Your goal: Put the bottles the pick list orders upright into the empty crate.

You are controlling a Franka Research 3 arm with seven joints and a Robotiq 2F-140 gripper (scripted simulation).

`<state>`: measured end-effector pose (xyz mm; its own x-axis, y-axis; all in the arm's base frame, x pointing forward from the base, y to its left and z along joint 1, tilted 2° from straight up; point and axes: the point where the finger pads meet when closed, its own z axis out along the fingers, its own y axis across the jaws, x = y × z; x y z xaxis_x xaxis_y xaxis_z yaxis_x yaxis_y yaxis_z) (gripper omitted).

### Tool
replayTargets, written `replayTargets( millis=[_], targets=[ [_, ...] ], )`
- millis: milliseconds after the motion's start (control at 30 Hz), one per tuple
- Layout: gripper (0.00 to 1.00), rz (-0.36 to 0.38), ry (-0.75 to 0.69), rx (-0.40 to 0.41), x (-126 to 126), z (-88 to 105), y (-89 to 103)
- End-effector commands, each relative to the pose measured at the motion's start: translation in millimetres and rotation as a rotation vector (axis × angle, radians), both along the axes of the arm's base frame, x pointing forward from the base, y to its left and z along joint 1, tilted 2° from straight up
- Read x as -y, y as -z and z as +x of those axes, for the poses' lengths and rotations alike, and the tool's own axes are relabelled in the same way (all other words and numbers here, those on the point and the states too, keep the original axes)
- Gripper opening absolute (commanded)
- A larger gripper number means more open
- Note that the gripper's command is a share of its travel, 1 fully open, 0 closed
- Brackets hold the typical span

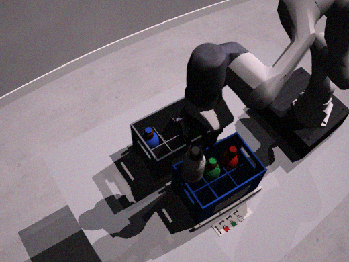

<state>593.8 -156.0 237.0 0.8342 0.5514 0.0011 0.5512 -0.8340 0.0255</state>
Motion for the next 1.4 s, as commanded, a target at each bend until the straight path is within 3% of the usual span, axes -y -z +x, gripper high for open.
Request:
replayTargets(
  millis=[0,1367],
  targets=[
    [0.00,-0.008,0.004,0.017,2,4.8,-2.2],
    [0.00,-0.008,0.004,0.017,5,6.0,33.7]
  ],
)
